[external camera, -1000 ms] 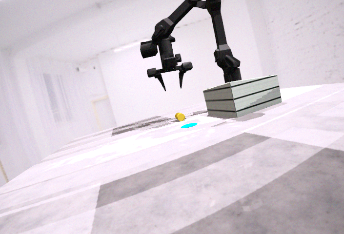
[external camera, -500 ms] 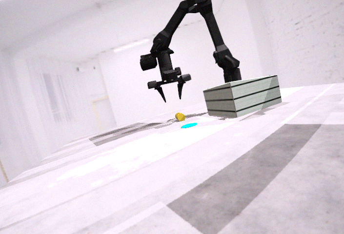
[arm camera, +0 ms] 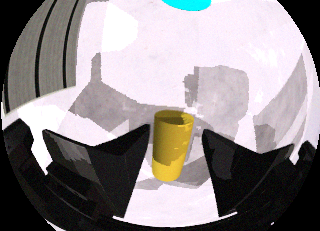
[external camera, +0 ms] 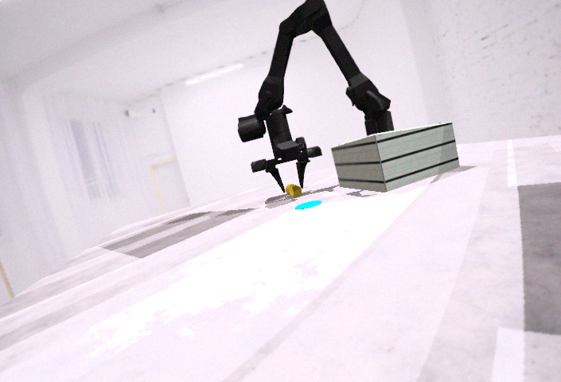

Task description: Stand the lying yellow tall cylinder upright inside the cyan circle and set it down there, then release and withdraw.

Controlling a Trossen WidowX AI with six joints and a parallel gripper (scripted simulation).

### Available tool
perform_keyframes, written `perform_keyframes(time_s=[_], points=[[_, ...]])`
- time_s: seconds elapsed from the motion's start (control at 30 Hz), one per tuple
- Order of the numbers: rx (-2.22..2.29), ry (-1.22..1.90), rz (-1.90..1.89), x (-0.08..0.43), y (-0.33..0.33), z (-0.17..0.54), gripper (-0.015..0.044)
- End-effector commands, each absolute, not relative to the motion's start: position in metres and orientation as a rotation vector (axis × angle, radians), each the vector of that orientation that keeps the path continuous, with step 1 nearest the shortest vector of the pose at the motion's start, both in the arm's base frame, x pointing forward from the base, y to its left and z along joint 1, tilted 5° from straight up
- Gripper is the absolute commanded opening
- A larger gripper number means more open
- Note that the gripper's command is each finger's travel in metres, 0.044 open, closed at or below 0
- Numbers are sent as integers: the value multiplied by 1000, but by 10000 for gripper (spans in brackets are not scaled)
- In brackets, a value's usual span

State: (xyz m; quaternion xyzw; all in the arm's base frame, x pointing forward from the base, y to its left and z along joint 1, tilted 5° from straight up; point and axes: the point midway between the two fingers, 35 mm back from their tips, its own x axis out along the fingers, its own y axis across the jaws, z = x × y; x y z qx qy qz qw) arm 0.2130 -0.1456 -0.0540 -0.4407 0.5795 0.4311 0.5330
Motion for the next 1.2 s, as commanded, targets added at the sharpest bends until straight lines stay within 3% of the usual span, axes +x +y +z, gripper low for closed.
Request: perform_keyframes(time_s=[0.0, 0.03, 1.17], points=[[-1049, 1386, 1039, 210, -144, -58, 126], [-1049, 1386, 1039, 210, -144, -58, 105], [-1086, 1386, 1040, 218, -147, -7, 105]])
